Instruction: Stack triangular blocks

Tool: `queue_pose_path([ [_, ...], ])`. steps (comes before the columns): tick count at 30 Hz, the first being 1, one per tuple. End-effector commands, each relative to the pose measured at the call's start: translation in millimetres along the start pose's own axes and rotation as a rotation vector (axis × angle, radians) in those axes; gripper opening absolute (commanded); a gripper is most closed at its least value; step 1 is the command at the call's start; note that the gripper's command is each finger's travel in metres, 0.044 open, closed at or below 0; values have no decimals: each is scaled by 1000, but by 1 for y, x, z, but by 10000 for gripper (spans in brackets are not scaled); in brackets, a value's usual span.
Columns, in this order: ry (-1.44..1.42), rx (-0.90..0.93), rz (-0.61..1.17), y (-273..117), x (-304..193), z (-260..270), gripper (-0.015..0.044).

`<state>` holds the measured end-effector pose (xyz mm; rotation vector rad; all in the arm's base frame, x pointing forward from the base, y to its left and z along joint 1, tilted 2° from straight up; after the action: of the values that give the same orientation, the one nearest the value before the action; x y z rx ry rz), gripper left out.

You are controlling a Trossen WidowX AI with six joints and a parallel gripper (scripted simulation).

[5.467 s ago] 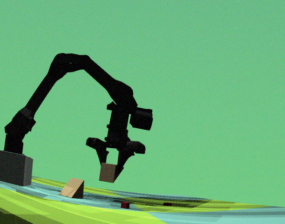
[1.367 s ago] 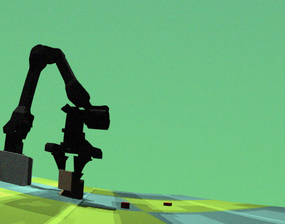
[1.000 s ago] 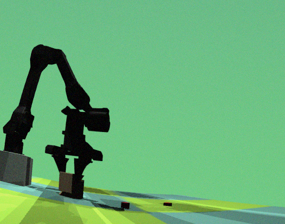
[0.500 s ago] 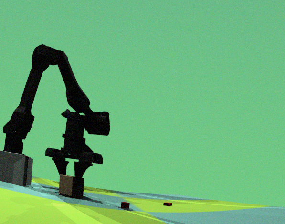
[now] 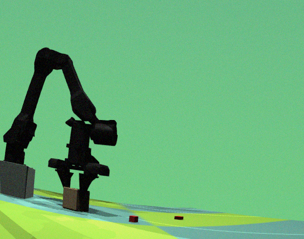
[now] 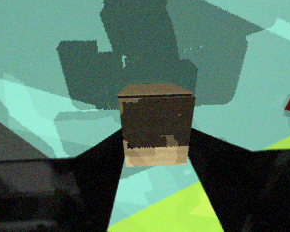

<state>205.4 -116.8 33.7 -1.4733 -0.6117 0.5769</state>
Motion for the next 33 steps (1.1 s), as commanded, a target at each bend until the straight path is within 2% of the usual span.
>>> queue_pose_path([
  [1, 3, 2, -3, 1, 0, 0, 0],
  [33, 0, 12, -1, 2, 1, 0, 0],
])
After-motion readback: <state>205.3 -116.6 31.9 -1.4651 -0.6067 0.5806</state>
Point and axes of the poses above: the point midway between the two fingers, 35 mm back from their tips, its own y axis out along the fingers, its own z axis across the jaws, x = y × z, the point moved 6 cm from there along -y, back along the fingers
